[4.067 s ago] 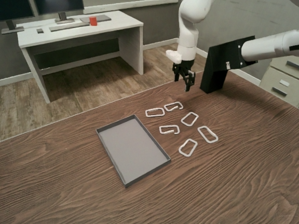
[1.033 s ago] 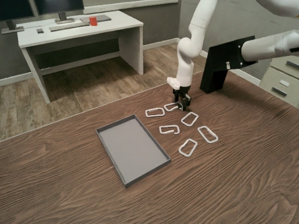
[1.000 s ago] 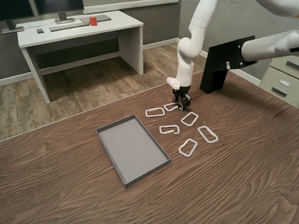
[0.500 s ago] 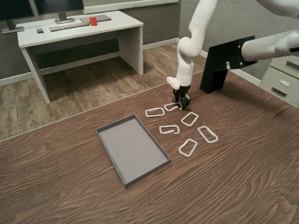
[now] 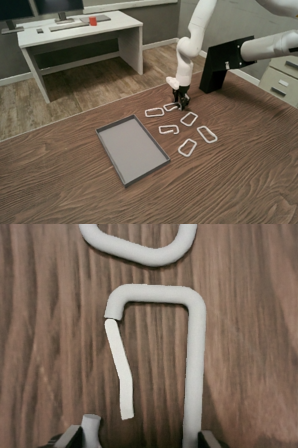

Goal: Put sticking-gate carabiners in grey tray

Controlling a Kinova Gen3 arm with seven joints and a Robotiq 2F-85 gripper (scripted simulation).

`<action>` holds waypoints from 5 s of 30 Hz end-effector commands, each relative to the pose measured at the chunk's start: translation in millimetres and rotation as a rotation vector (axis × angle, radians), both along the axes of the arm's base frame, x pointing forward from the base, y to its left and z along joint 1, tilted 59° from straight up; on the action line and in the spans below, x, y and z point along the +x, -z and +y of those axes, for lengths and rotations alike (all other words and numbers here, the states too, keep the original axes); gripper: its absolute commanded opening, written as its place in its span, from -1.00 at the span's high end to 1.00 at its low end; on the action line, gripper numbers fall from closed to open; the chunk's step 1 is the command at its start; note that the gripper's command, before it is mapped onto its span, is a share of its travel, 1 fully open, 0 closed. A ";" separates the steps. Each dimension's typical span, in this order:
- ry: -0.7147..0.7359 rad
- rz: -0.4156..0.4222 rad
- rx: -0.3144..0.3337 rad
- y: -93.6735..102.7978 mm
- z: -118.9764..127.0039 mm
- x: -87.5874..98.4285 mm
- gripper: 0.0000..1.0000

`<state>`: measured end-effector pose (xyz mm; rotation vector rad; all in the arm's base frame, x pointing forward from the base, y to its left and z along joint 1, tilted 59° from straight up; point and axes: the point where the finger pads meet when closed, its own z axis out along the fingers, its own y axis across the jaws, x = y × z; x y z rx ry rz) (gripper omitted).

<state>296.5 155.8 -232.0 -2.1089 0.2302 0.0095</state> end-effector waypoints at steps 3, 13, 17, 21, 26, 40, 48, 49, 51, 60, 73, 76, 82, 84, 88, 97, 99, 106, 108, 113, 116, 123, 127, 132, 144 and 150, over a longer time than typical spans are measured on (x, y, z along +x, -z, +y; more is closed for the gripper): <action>0.001 -0.001 -0.001 0.1 -0.9 0.5 1.00; 0.001 -0.001 -0.001 0.0 -0.9 0.5 1.00; 0.001 -0.001 -0.001 0.0 -0.9 0.5 1.00; 0.001 -0.001 -0.001 0.0 -0.9 0.5 1.00; 0.001 -0.001 -0.001 0.0 -0.9 0.5 1.00; 0.000 0.000 0.000 -26.0 -43.3 -4.1 1.00; 0.000 0.000 0.001 -44.8 -72.8 -7.3 1.00; 0.000 0.000 0.001 -44.8 -72.8 -7.3 1.00; 0.000 0.000 0.001 -44.8 -72.8 -7.3 1.00; 0.000 0.000 0.001 -44.8 -72.8 -7.3 1.00; -0.004 0.001 0.004 -60.2 -71.0 89.6 1.00; -0.004 0.001 0.004 -60.2 -71.0 89.6 1.00; 0.006 -0.002 0.004 -72.4 -75.2 159.1 1.00; 0.006 -0.002 0.004 -72.8 -74.9 161.4 1.00; 0.006 -0.002 0.004 -77.2 -75.6 188.0 1.00; 0.006 -0.002 0.004 -77.2 -75.6 188.0 1.00; 0.006 -0.002 0.002 -88.0 -77.2 257.0 1.00; 0.006 -0.002 0.002 -91.6 -76.1 284.1 1.00; 0.006 -0.002 0.002 -91.6 -76.1 284.1 1.00; 0.006 -0.002 0.002 -91.6 -76.1 284.1 1.00; 0.034 -0.009 0.003 -94.0 -74.1 312.3 1.00; 0.034 -0.009 0.003 -94.0 -74.1 312.3 1.00; 0.034 -0.009 0.003 -94.0 -74.1 312.3 1.00; 0.037 -0.009 0.003 -73.6 -42.3 316.0 1.00; 0.037 -0.009 0.003 -73.6 -42.3 316.0 1.00; 0.039 -0.010 0.003 -53.9 -9.1 319.2 1.00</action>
